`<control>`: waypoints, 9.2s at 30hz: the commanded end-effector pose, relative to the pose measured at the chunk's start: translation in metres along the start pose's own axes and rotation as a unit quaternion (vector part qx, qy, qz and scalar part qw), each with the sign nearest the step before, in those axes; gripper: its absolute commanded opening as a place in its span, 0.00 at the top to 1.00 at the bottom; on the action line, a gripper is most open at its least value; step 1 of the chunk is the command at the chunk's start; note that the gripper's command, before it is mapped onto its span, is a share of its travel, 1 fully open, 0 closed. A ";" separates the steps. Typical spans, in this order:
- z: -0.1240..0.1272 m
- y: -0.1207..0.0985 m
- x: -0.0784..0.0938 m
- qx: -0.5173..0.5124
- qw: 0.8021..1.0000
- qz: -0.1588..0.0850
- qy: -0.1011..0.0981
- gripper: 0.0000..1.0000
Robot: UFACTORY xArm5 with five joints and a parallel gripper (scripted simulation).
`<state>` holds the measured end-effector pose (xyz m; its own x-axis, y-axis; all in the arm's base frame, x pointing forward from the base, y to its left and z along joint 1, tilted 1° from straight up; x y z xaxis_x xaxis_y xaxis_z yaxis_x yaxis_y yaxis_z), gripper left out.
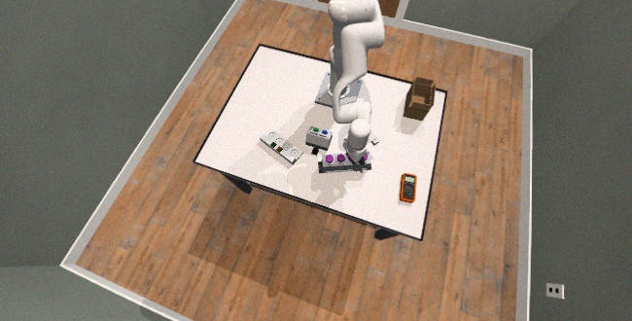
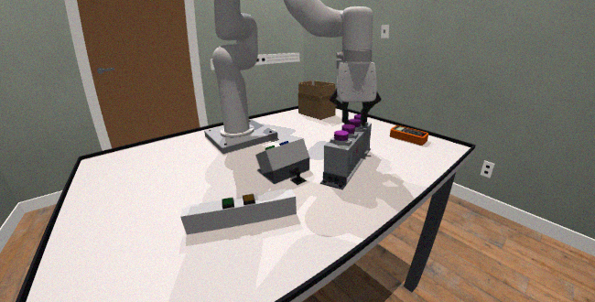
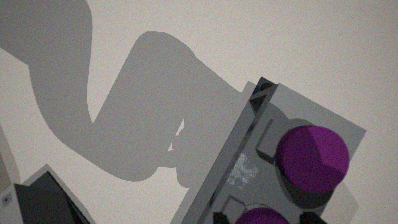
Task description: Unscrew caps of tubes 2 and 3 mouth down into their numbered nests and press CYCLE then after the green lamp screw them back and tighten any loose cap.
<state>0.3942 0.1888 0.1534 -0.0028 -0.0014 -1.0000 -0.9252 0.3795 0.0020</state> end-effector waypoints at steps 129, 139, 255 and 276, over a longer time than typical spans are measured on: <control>0.001 -0.001 -0.002 0.268 0.963 -0.004 0.000 0.54; 0.001 -0.001 -0.002 0.455 0.890 -0.004 -0.001 0.54; 0.001 -0.001 -0.003 0.363 0.932 -0.004 -0.001 0.54; 0.001 -0.001 -0.003 0.603 0.798 -0.004 -0.002 0.54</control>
<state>0.3943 0.1889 0.1550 -0.0021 -0.0010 -1.0000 0.0719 0.9974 -0.0012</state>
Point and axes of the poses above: the point where the finger pads meet when closed, its own x axis out along the fingers, its own z axis across the jaws, y = z × x, the point moved 5 cm from there along -x, back along the fingers, and after that the axes turned 15 degrees about -x, right-handed, at the moved point
